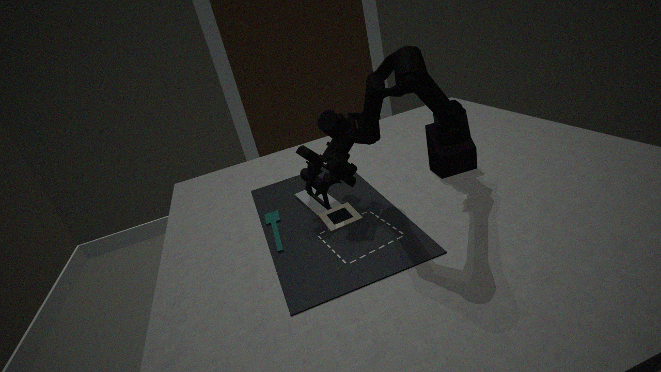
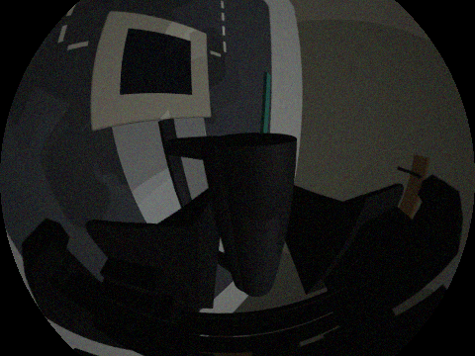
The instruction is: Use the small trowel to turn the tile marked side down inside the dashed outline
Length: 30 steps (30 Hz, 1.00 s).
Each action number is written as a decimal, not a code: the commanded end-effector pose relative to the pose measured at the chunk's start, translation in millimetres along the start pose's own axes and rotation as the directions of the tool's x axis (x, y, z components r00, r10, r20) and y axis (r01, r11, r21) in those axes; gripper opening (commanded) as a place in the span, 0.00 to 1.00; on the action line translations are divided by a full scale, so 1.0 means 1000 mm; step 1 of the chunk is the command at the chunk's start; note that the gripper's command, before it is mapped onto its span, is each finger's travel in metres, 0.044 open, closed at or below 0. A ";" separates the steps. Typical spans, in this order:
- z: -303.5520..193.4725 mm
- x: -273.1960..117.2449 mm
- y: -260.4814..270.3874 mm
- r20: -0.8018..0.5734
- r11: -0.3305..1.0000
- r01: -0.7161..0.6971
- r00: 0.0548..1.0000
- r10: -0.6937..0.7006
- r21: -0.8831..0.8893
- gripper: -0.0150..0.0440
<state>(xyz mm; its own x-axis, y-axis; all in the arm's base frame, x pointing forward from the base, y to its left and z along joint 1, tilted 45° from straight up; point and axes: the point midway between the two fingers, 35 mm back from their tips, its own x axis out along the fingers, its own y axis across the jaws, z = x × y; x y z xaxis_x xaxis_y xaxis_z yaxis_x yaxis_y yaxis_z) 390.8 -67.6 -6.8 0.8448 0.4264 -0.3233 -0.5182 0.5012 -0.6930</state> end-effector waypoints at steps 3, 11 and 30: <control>-0.004 -0.009 -0.013 0.019 0.999 0.016 1.000 -0.016 0.032 0.25; 0.006 -0.020 -0.027 0.020 0.999 0.015 1.000 -0.016 0.033 0.25; 0.048 -0.033 -0.043 0.020 0.999 0.015 1.000 -0.016 0.035 0.25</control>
<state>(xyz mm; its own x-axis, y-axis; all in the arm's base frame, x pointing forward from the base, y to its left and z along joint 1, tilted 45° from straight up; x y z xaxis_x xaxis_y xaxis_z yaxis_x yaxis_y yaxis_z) 379.1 -67.9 52.2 0.8402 0.4456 -0.3090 -0.5264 0.5336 -0.6619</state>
